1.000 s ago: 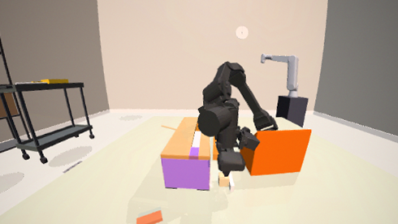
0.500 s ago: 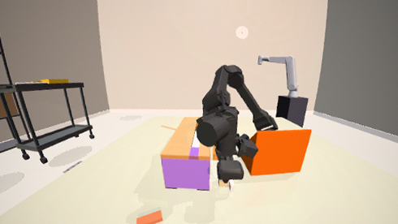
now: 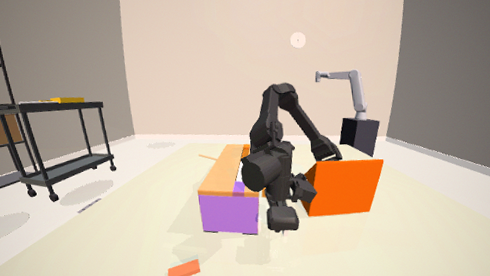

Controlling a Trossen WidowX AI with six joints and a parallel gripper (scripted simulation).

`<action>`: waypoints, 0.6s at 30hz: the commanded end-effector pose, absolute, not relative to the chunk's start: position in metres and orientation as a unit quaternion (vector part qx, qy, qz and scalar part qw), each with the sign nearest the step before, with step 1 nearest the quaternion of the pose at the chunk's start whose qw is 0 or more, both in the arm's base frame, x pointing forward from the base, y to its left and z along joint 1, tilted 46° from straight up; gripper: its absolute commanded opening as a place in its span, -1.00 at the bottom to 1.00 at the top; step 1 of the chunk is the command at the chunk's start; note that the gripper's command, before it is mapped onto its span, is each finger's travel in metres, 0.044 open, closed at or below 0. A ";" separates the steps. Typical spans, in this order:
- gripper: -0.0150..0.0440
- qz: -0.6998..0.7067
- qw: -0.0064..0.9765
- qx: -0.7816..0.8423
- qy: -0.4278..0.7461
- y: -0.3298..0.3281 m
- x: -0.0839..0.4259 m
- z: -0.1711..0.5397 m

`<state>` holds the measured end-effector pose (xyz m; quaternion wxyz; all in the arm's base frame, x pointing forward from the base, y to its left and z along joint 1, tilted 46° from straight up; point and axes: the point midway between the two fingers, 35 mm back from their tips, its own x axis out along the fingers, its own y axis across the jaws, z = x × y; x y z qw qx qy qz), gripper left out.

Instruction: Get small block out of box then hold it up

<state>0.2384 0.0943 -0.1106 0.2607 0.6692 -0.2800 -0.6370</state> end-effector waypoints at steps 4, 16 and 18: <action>0.30 -0.638 0.265 0.666 -0.282 0.088 0.236 -0.114; -0.49 -0.638 0.264 0.667 -0.281 0.101 0.237 -0.103; -0.49 -0.638 0.263 0.667 -0.280 0.112 0.237 -0.093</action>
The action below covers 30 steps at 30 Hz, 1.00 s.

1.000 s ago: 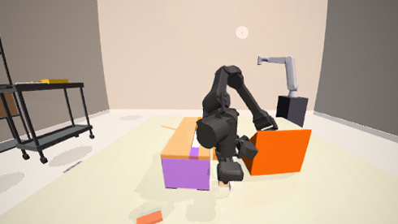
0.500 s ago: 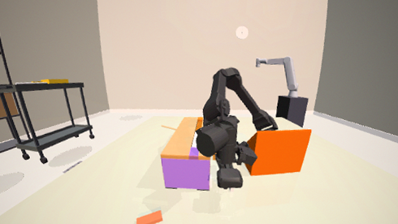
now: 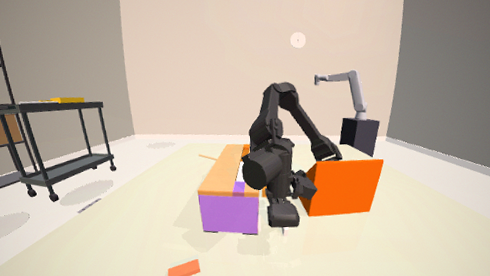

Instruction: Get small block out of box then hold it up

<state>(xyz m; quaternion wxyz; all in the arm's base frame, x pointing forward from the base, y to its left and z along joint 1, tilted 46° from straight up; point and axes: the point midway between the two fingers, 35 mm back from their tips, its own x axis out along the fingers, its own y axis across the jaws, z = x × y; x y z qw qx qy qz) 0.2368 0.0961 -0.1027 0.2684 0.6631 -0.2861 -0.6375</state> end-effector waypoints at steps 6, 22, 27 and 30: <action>-0.49 -0.639 0.262 0.667 -0.280 0.134 0.234 -0.070; -0.49 -0.592 0.355 0.713 -0.124 0.167 0.233 -0.026; -0.49 -0.566 0.390 0.723 -0.070 0.177 0.230 -0.009; -0.49 -0.548 0.411 0.728 -0.039 0.183 0.228 0.001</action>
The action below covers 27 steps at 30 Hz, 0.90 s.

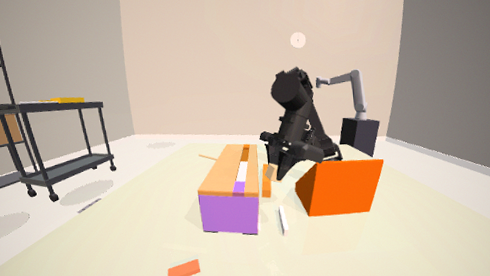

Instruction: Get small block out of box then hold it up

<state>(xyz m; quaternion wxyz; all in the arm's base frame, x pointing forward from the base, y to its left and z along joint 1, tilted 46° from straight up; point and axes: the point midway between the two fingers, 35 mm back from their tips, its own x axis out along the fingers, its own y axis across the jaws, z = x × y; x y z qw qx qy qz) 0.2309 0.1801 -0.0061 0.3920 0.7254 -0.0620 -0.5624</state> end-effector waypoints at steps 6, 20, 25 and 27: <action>-0.49 -0.518 0.443 0.732 0.005 0.191 0.224 0.016; -0.49 -0.518 0.443 0.732 0.005 0.191 0.224 0.016; -0.49 -0.518 0.443 0.732 0.005 0.191 0.224 0.016; -0.49 -0.518 0.443 0.732 0.005 0.191 0.224 0.016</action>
